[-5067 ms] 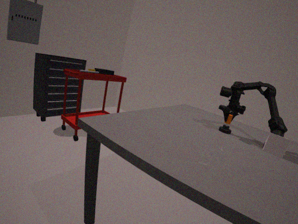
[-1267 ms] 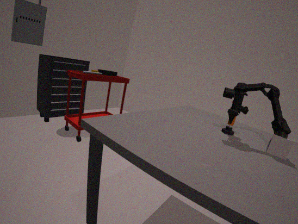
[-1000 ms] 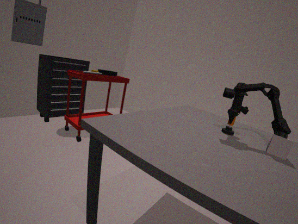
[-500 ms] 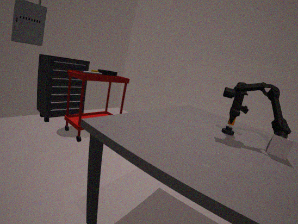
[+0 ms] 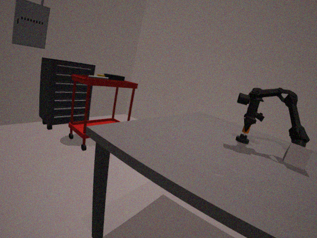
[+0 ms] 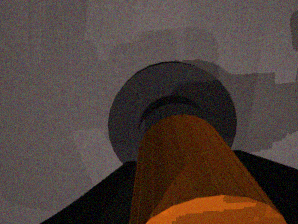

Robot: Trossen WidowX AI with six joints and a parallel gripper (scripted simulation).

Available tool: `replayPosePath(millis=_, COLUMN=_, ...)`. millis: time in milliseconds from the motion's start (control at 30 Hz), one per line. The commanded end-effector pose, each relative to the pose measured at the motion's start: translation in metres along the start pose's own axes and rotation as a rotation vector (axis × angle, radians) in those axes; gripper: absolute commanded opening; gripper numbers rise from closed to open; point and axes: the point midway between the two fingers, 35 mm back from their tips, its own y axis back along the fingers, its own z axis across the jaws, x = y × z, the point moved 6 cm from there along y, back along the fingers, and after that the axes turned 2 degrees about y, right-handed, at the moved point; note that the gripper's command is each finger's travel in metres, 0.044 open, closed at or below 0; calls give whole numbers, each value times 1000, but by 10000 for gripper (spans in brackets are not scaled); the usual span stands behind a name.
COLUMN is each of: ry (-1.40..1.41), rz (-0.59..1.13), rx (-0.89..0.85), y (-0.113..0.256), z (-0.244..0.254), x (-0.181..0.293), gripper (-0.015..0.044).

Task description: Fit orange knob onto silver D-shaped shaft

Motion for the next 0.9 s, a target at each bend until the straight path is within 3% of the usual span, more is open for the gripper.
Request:
replayPosePath(millis=0, ry=5, rz=2, rx=0, y=-1, z=0, x=0, gripper=0)
replayPosePath(millis=433, ry=-50, rz=2, rx=0, y=5, z=0, x=2, gripper=0)
replayPosePath(millis=867, ry=-869, rz=2, rx=1, y=3, z=0, x=2, gripper=0)
